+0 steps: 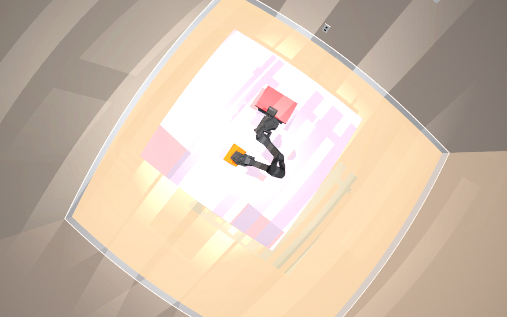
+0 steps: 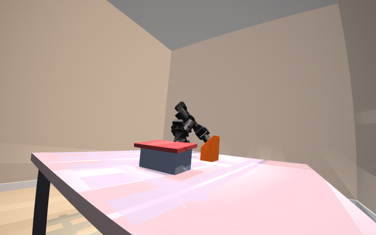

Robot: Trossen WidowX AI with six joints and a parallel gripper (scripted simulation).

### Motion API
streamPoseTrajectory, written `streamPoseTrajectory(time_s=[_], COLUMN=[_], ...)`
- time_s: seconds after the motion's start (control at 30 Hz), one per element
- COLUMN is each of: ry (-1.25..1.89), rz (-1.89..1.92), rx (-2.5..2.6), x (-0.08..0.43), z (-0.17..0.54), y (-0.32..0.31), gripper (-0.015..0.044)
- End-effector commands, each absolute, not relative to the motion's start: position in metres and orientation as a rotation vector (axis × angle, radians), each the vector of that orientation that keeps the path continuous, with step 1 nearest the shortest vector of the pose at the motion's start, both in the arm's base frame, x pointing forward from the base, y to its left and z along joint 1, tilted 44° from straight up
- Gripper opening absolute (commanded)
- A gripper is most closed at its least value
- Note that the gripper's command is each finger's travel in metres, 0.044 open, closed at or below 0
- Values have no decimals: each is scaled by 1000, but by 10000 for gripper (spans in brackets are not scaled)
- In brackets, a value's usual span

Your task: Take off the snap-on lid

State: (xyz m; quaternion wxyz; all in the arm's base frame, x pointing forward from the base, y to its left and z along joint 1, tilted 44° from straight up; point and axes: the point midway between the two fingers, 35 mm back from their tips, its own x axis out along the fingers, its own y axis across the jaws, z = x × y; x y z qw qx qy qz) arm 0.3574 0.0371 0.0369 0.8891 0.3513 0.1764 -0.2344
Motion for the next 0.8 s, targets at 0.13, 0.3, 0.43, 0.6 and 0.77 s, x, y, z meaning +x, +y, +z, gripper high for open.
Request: streamPoseTrajectory(time_s=[0.13,0.3,0.43,0.6,0.77], ry=[368,367,367,367,367], rz=[-486,-490,-490,-490,-490], rx=[727,728,727,727,728], x=[359,358,358,358,358], z=[37,38,42,47,52], y=[37,39,42,47,52], gripper=[0,0,0,0,0])
